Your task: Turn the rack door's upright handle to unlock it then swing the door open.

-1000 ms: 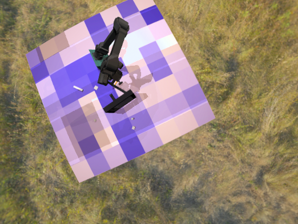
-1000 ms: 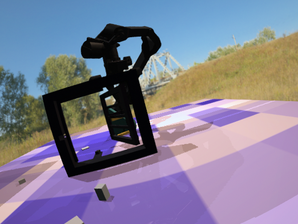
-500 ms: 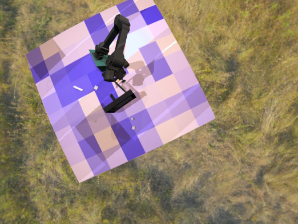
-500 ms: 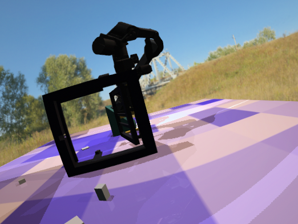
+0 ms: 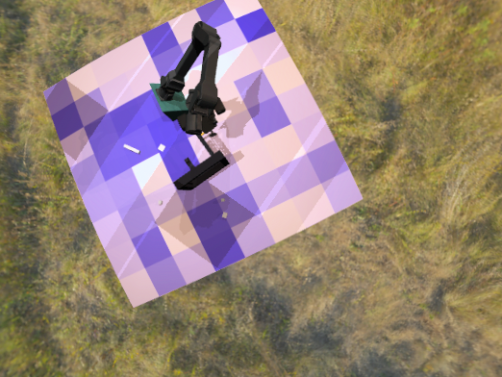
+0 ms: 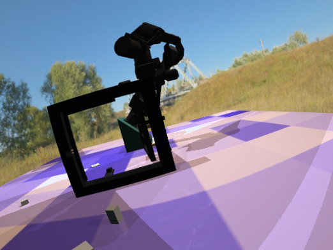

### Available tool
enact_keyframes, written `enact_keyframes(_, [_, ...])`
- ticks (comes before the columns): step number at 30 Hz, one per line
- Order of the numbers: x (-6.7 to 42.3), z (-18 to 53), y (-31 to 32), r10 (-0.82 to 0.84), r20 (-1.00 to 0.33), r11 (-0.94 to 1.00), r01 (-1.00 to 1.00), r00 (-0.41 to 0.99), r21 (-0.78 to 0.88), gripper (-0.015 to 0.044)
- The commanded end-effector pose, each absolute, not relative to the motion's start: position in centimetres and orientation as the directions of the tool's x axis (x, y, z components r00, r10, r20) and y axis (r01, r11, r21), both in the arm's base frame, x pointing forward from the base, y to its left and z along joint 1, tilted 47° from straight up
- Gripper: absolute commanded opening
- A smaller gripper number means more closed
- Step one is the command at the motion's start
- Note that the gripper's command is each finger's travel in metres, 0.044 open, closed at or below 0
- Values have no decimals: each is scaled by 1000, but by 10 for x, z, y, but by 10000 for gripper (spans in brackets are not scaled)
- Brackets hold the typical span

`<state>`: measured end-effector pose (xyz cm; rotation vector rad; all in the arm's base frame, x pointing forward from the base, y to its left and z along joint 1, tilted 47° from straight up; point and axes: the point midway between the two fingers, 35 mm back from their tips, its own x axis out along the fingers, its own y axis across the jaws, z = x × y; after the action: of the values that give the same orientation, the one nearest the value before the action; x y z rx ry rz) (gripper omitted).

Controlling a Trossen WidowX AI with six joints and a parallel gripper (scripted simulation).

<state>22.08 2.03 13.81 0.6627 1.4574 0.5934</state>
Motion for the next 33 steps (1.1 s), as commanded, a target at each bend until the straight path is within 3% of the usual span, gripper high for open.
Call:
enact_keyframes(1, [221, 141, 22, 723, -690, 688, 60, 39, 724, 10])
enact_keyframes(11, [221, 141, 22, 723, -690, 688, 60, 39, 724, 10])
enact_keyframes(22, [221, 141, 22, 723, -690, 688, 60, 39, 724, 282])
enact_keyframes(33, [221, 153, 10, 704, -705, 700, 83, 82, 709, 282])
